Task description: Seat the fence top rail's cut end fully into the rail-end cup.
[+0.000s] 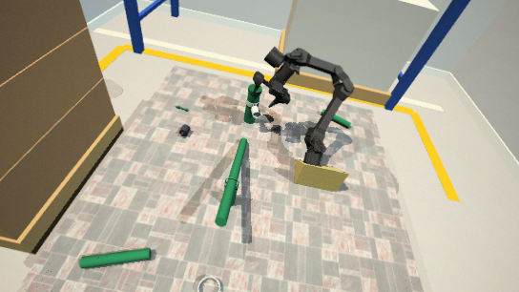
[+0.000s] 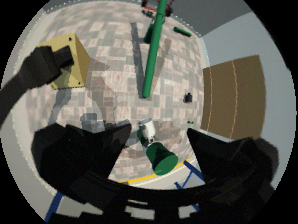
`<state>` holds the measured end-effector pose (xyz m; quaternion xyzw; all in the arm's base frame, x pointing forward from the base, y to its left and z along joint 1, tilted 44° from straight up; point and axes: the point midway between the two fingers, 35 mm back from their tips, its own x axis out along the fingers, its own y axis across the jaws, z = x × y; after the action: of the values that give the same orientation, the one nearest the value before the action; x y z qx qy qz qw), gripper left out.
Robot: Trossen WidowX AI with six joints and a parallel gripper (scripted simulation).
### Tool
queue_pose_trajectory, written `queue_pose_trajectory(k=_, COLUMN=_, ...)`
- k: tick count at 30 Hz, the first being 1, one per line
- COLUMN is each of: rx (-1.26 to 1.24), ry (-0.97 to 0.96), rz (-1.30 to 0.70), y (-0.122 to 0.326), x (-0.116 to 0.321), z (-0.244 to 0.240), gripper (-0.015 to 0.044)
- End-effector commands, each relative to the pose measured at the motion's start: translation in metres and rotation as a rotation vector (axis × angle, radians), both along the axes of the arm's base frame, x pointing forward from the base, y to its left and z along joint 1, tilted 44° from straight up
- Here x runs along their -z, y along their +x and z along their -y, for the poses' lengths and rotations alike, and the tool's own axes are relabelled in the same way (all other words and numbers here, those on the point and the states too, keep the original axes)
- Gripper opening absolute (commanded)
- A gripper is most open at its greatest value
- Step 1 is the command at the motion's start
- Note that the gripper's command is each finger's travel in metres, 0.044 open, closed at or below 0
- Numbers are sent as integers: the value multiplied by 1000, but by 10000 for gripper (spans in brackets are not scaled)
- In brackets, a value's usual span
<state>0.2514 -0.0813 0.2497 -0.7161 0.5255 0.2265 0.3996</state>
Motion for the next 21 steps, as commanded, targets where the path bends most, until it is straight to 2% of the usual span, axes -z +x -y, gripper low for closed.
queue_pose_trajectory(k=1, rx=-288, ry=-113, rz=-159, y=-16, x=-19, z=14, gripper=440)
queue_pose_trajectory(k=11, rx=-288, ry=-113, rz=-160, y=-16, x=-17, z=15, gripper=440)
queue_pose_trajectory(k=21, rx=-288, ry=-117, rz=-157, y=-23, x=23, z=54, gripper=440)
